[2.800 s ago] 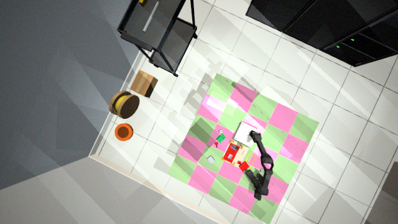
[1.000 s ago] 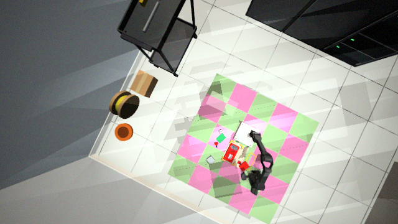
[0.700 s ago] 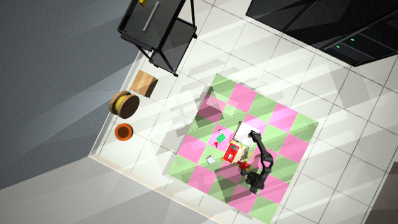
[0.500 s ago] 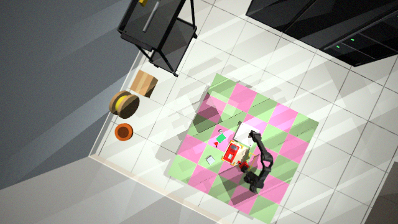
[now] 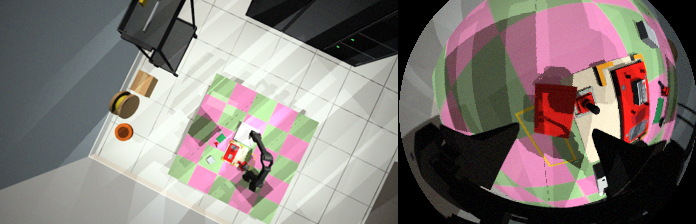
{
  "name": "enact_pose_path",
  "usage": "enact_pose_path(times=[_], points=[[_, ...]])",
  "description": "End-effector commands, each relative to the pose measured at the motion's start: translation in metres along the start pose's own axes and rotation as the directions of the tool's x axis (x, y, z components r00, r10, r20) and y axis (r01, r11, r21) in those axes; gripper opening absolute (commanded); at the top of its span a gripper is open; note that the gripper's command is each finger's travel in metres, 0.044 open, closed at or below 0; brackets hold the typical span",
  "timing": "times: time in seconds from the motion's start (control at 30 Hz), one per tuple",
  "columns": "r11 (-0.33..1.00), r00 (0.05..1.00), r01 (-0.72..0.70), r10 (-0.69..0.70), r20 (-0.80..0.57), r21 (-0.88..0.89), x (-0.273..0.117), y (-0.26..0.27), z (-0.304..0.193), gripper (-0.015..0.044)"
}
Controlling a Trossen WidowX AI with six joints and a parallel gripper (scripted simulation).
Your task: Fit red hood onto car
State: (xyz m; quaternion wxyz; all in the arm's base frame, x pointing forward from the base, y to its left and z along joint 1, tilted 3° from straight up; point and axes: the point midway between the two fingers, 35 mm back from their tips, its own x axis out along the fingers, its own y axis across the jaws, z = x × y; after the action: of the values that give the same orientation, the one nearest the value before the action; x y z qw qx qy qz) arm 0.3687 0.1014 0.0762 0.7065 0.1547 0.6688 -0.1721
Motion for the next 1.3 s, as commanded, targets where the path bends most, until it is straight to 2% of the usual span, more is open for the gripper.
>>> enact_pose_path(times=[0.0,1.27], points=[[1.0,1.0,0.0,0.0,0.001,0.011,0.003,0.0,0.0,0.044],[1.0,1.0,0.0,0.0,0.001,0.011,0.035,0.001,0.001,0.044]])
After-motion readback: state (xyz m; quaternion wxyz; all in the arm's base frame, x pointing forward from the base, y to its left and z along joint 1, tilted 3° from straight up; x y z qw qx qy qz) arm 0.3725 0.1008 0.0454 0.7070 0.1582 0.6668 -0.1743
